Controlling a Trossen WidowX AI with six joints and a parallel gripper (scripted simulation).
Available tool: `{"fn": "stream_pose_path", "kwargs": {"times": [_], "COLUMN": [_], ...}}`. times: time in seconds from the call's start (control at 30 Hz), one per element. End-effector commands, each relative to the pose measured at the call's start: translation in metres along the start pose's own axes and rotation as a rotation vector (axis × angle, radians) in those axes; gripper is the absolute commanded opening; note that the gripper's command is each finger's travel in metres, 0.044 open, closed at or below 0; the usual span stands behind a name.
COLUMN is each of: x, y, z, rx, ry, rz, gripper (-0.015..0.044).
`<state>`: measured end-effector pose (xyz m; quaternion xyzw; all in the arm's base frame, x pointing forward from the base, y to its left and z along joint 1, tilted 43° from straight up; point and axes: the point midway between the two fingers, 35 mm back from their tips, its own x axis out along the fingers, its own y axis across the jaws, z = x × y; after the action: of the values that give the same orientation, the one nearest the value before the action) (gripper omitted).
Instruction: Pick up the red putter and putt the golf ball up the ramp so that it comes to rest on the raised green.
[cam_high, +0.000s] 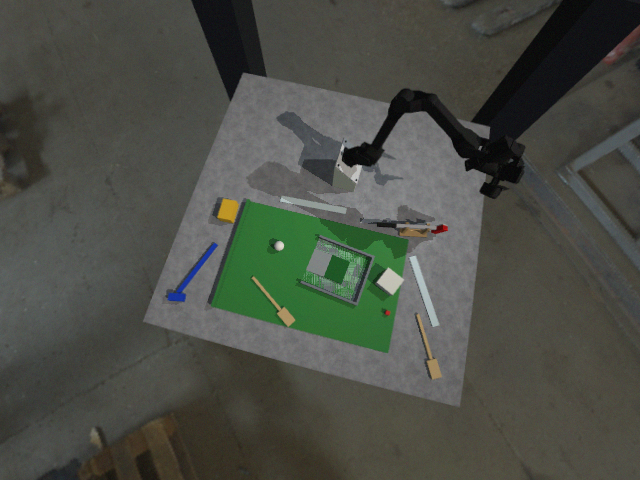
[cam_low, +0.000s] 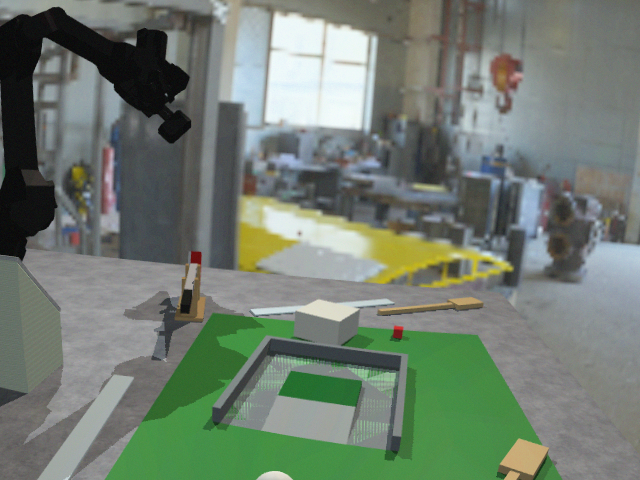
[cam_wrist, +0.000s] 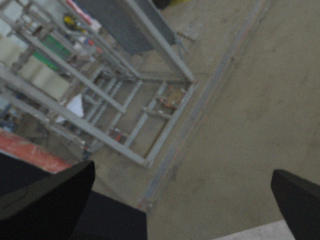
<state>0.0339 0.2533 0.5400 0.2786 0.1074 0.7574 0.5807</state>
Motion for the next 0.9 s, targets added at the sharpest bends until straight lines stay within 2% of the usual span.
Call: {"fn": "stream_pose_path", "kwargs": {"times": [0.0, 0.2, 0.47, 0.87], "x": [0.000, -0.022, -0.079, -0.188], "y": [-0.072, -0.154, -0.242, -0.312], "z": [-0.026, -0.058, -0.101, -0.169], "rx": [-0.172, -0.347, -0.501, -0.618], "ry": [0.115, 0.284, 0.523, 0.789], "rz": [-0.164, -0.318, -0.430, -0.402], "gripper": [0.0440, 0.0440, 0.0440, 0.0440]}}
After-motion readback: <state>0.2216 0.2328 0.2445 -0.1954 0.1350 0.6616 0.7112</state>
